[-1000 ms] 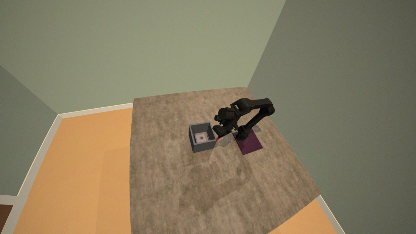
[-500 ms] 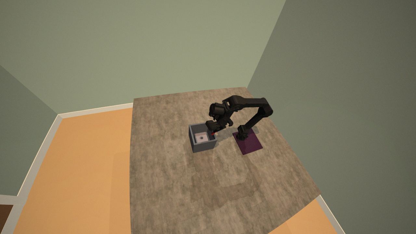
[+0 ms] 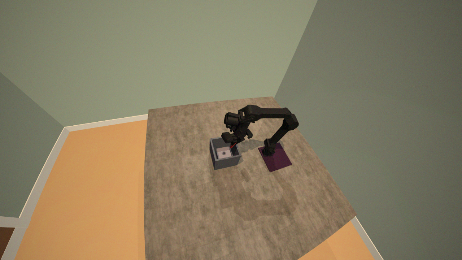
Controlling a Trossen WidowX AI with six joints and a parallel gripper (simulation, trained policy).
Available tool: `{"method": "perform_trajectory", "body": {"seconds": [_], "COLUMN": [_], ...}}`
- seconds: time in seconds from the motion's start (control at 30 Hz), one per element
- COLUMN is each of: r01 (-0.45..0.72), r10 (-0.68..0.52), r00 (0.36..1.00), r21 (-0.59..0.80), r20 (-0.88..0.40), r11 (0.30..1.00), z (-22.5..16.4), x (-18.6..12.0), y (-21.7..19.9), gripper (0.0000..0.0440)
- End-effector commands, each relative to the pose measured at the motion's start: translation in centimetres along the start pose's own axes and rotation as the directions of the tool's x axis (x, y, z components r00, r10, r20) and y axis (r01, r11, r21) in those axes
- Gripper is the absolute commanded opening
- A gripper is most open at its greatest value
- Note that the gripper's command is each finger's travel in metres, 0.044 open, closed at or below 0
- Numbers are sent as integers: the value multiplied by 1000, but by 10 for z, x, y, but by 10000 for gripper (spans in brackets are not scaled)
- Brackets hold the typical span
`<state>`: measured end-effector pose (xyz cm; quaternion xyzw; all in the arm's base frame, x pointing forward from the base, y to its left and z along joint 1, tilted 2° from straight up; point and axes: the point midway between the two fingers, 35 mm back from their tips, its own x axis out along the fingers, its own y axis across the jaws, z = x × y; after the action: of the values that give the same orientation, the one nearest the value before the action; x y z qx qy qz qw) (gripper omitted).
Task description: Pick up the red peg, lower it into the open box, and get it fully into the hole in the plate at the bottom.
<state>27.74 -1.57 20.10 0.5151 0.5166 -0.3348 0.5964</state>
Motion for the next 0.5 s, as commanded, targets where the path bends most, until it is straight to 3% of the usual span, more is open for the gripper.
{"method": "perform_trajectory", "body": {"seconds": [0.0, 0.47], "r01": [17, 38], "r10": [-17, -41], "r00": [1000, 996], "r21": [0, -33], "r20": [-15, -74], "r11": [1000, 999], "z": [8, 20], "x": [11, 48], "y": [2, 11], "gripper": [0, 0]}}
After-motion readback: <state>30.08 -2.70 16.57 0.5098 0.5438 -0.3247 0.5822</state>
